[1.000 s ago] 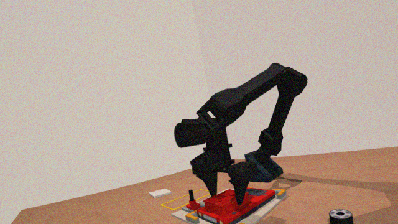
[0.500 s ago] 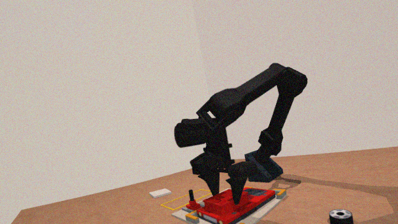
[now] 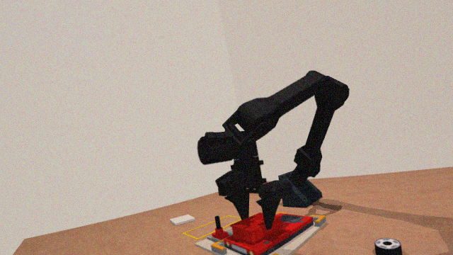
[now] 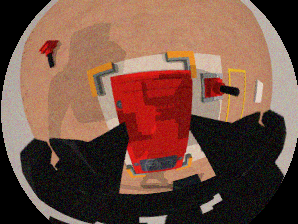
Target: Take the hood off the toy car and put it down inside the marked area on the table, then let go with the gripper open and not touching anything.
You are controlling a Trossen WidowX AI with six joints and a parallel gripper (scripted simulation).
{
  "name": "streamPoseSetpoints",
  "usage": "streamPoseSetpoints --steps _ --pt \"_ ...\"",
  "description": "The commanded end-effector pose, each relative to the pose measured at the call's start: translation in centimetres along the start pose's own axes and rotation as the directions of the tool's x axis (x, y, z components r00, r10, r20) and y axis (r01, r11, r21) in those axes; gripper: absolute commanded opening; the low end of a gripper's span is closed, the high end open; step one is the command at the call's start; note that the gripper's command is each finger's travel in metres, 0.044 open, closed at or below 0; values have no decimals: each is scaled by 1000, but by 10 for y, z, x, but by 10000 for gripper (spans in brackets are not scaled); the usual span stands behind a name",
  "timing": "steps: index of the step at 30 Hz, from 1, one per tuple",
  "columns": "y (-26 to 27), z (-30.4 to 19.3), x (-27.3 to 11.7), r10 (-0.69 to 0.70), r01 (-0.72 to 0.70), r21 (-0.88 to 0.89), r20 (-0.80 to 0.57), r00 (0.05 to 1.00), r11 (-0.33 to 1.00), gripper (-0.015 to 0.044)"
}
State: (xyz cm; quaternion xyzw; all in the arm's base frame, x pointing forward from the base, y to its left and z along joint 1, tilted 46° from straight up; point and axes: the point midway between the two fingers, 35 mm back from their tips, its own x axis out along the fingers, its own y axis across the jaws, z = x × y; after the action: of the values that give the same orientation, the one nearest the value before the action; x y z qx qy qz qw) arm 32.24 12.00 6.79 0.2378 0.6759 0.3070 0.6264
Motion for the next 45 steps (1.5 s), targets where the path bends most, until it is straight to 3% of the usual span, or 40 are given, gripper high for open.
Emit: streamPoseSetpoints --steps 1,27,42,45 --pt "0 0 -3 -2 2 -3 0 1000 1000 0" --pt "0 0 -20 -3 3 -2 0 1000 1000 0" --pt "-1 0 -63 -5 5 -1 0 1000 1000 0" --pt "-7 2 -58 -4 4 0 4 1000 1000 0"
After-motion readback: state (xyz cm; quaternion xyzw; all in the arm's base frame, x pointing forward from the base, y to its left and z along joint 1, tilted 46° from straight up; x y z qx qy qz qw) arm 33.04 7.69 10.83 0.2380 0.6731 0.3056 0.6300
